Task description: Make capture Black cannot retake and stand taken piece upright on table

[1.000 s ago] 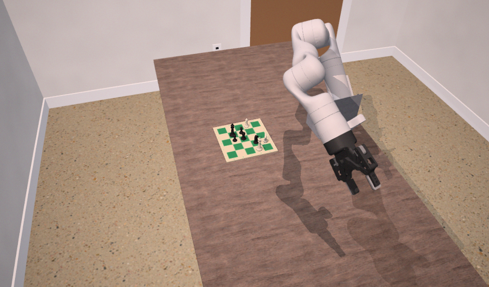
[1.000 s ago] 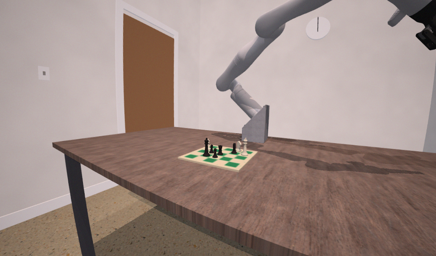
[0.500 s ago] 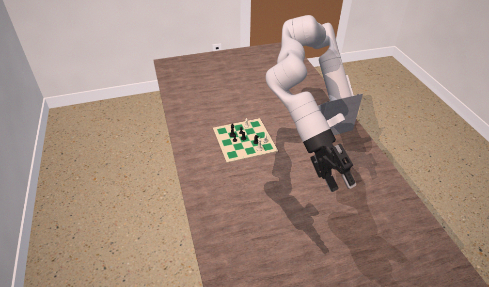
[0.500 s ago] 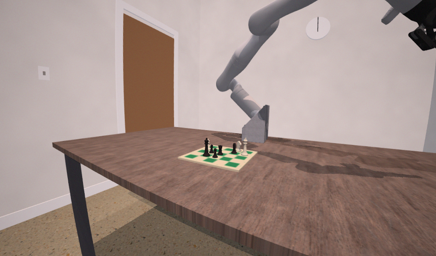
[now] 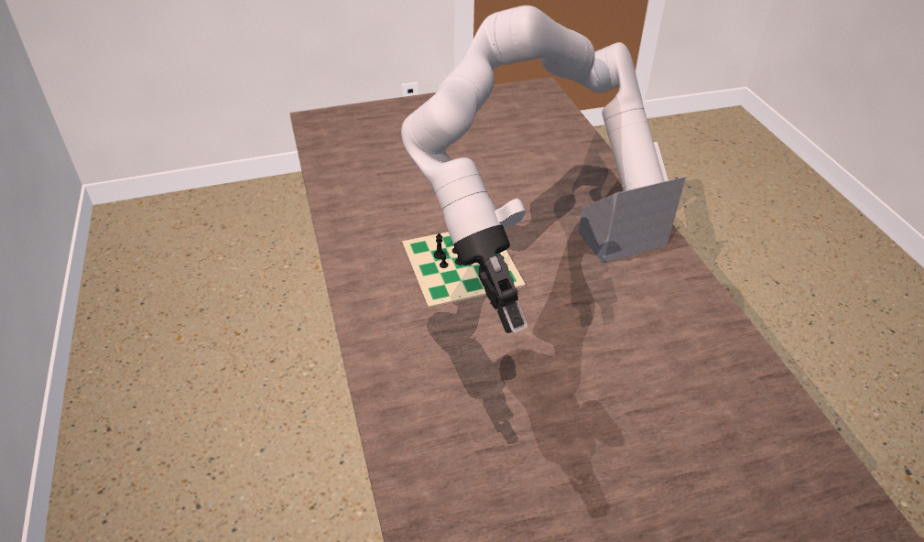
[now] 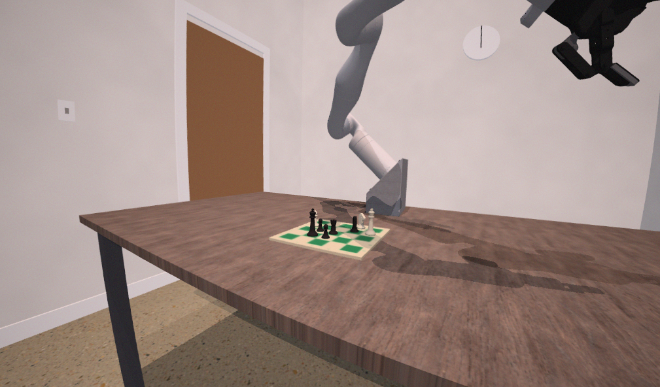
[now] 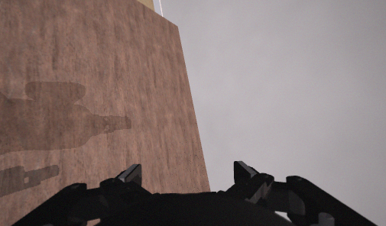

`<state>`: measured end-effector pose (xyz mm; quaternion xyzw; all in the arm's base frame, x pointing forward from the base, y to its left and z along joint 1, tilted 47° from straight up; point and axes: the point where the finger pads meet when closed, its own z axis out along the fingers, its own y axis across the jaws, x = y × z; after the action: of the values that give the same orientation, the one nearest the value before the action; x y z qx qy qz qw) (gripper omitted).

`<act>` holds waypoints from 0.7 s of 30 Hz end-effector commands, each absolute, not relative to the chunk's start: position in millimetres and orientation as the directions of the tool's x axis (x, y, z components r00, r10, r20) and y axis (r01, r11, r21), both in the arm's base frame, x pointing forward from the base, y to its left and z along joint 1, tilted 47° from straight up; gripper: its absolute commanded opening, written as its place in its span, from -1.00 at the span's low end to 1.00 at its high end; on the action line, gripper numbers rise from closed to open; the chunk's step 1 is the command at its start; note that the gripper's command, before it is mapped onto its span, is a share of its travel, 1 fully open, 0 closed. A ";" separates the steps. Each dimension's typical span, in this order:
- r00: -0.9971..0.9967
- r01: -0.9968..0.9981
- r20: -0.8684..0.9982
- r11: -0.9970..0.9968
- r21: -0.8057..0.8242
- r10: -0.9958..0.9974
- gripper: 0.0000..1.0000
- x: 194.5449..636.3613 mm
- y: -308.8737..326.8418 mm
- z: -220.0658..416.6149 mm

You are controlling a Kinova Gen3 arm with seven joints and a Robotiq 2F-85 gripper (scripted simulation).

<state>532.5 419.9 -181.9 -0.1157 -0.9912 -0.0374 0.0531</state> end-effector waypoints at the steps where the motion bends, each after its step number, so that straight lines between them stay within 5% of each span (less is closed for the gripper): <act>1: -0.955 0.287 0.094 0.955 0.074 0.280 1.00 563.8 391.8 -152.8; 21: -0.807 0.590 0.040 0.808 0.016 0.589 1.00 639.6 159.7 -45.9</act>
<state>626.3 189.3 -71.1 -0.2862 -0.9578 -0.0073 0.0269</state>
